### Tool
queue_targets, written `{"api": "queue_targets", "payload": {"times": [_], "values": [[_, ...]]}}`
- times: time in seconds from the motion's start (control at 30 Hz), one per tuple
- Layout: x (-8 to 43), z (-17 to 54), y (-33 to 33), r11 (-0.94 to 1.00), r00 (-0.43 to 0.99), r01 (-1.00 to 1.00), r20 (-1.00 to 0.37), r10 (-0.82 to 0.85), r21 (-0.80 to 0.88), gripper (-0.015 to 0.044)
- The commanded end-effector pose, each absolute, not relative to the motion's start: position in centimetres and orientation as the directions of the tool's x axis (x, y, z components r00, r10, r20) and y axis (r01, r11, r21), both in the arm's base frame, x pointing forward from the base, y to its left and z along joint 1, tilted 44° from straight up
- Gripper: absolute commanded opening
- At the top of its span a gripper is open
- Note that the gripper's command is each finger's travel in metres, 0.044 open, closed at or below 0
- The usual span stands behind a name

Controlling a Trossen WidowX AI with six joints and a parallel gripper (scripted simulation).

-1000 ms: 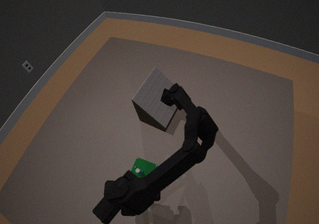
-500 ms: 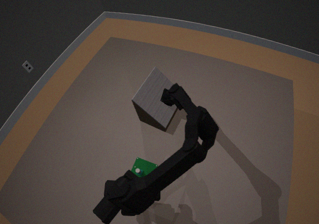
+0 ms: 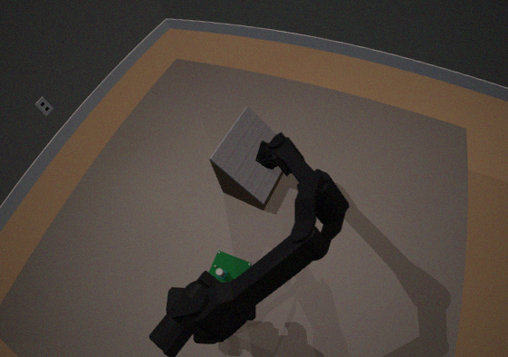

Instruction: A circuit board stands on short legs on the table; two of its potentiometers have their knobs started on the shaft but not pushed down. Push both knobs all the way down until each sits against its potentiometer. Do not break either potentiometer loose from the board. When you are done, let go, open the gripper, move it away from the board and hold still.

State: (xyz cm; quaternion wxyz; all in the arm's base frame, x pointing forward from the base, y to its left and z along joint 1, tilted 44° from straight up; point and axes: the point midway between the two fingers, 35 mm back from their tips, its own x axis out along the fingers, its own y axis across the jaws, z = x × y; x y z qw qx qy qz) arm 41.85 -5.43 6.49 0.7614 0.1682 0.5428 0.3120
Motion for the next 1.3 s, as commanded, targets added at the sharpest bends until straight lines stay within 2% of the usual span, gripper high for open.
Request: {"api": "queue_targets", "payload": {"times": [0.0,1.27], "values": [[42.58,4.93,-3.44,0.731,0.188,-0.320,-0.716,0.672,0.602,0.0000],[42.64,4.69,-3.21,0.731,0.188,-0.320,-0.716,0.672,0.602,0.0000]]}}
